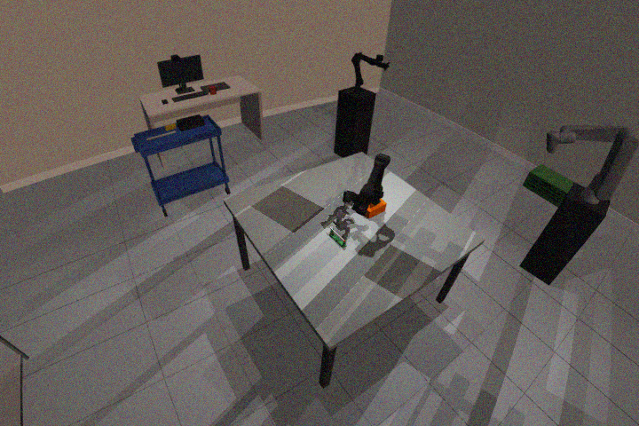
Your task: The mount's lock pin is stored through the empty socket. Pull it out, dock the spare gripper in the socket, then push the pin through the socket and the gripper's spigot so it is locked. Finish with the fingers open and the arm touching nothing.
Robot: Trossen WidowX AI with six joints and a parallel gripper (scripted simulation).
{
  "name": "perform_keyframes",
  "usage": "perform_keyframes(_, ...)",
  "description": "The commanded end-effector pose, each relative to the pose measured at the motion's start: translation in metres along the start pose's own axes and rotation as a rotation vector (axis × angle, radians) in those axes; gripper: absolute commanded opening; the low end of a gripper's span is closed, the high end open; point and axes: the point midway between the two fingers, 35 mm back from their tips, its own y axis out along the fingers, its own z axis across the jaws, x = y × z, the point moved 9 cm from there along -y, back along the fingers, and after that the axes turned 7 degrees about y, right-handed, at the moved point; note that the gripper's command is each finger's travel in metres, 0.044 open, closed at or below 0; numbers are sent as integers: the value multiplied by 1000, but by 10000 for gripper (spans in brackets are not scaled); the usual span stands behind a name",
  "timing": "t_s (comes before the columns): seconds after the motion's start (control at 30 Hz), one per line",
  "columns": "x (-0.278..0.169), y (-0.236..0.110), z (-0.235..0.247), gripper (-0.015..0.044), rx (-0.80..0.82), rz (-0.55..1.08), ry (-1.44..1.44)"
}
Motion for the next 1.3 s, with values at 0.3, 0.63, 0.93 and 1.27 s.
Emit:
perform_keyframes(0.3,-3,-24,11,0,-222,0,-92)
perform_keyframes(0.63,3,-19,10,0,-230,-14,-84)
perform_keyframes(0.93,13,-12,12,0,-232,-20,-80)
perform_keyframes(1.27,26,-3,12,0,-232,-21,-80)
